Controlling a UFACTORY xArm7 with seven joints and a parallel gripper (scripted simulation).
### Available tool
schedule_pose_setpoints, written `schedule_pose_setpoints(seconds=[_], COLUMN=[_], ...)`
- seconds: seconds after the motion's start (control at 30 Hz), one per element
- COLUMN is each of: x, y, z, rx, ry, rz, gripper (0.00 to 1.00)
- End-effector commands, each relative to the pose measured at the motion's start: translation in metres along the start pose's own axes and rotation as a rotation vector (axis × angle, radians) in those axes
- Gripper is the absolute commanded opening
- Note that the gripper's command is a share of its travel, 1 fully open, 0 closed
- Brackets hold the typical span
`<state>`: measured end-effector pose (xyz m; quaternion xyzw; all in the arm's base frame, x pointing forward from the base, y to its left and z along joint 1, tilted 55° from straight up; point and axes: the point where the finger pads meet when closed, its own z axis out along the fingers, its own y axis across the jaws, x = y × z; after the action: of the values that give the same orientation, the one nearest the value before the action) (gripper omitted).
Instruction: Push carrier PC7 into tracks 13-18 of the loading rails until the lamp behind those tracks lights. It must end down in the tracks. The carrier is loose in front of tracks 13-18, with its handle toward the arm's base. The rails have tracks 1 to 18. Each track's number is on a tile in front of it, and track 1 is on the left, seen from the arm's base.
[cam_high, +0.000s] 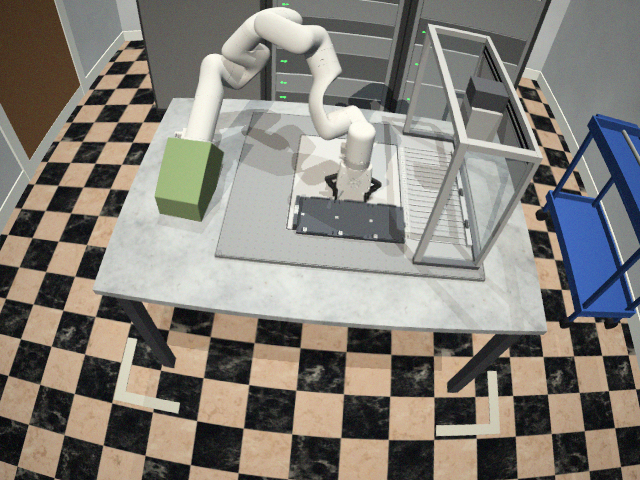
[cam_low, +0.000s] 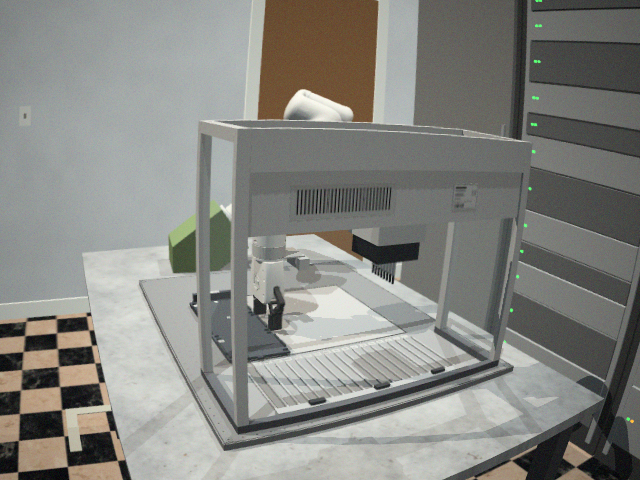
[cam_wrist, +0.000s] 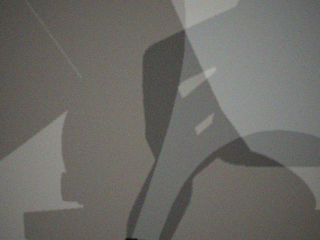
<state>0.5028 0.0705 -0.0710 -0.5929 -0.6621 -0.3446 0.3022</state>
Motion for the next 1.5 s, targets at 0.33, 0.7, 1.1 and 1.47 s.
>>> schedule_pose_setpoints(seconds=[0.33,0.7,1.1,1.47], x=[0.006,0.008,0.008,0.008], y=[0.001,0.001,0.001,0.001], z=[-0.002,-0.002,-0.019,-0.034], rx=[-0.004,-0.004,-0.004,-0.004], ry=[-0.003,-0.003,-0.003,-0.003], rz=[0.0,0.0,0.0,0.0], gripper=[1.0,1.0,1.0,1.0])
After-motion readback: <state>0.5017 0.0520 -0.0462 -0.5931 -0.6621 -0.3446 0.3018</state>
